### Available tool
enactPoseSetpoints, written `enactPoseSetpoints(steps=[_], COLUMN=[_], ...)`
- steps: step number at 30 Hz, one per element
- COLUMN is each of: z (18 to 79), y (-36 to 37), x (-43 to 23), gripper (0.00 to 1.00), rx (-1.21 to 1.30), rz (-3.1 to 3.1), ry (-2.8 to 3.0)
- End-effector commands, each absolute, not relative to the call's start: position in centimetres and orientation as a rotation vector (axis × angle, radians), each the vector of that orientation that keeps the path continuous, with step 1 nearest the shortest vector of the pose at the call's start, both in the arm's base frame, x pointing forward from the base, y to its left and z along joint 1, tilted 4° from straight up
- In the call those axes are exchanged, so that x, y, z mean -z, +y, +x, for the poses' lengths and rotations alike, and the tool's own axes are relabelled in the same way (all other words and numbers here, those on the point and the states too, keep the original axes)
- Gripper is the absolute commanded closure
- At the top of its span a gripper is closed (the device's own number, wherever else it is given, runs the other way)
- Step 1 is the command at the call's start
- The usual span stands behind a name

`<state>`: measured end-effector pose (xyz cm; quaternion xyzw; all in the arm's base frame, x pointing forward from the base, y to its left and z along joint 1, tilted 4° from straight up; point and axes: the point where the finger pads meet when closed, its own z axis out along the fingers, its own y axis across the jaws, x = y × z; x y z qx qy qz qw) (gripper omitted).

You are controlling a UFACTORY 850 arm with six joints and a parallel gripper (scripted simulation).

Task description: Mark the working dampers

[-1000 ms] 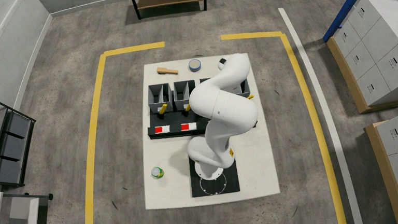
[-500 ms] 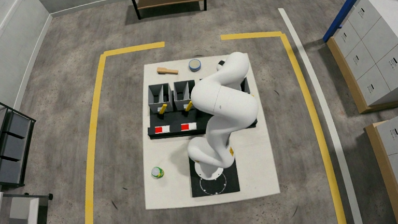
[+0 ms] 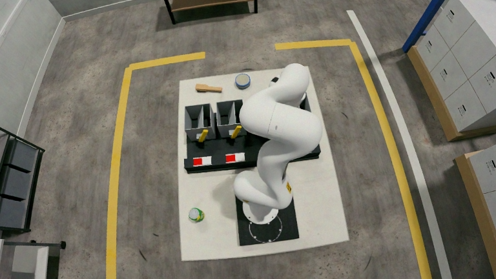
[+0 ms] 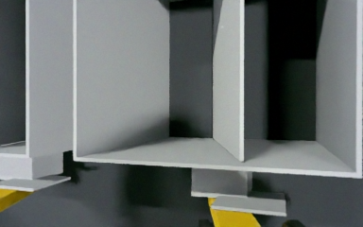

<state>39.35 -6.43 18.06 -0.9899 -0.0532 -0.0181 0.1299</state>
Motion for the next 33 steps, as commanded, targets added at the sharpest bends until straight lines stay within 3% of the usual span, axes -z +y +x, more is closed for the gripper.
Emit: enactPoseSetpoints(steps=[1, 18, 19, 33], z=[39.44, 39.44, 39.44, 39.44], y=[-6.33, -6.31, -6.31, -6.31], x=[-17.67, -17.61, -17.61, -17.61], gripper=[0.61, 0.61, 0.81, 0.81], rx=[0.055, 0.055, 0.055, 0.055], rz=[-2.876, -2.877, -2.877, -2.877], ry=[-0.155, -0.155, -0.155, -0.155])
